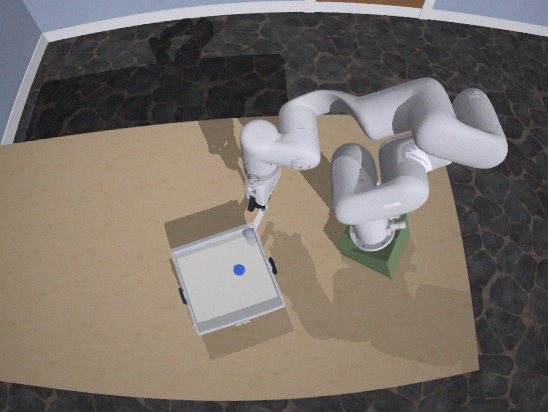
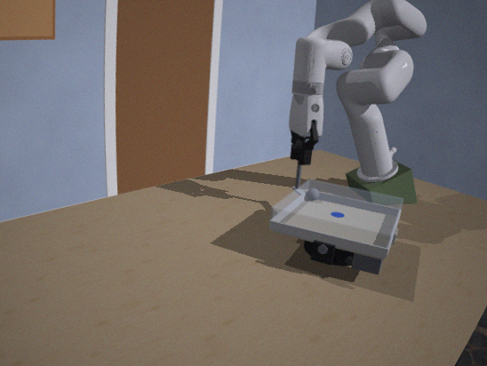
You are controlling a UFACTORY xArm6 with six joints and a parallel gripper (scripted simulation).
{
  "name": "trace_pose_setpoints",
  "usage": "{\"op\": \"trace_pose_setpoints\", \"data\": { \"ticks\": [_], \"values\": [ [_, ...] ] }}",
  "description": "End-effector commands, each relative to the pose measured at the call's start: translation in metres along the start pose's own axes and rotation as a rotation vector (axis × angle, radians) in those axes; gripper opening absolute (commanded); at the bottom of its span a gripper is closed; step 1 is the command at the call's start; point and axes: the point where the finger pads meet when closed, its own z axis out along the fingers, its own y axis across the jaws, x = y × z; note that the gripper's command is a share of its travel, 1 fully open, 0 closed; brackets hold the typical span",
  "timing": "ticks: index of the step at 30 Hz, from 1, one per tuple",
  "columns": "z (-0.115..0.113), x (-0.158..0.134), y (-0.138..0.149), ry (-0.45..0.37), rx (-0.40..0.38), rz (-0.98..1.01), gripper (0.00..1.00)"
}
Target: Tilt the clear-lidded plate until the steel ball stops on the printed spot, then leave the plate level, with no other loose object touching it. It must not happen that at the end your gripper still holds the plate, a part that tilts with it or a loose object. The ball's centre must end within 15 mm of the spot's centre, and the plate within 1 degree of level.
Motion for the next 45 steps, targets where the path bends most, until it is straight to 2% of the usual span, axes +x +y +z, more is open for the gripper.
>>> {"op": "trace_pose_setpoints", "data": {
  "ticks": [1, 45],
  "values": [
    [-0.0011, 0.0011, -0.0003, 0.003, 0.001, 0.001, 0.0],
    [-0.0054, 0.0011, -0.0021, 0.003, 0.001, 0.001, 0.0]
  ]
}}
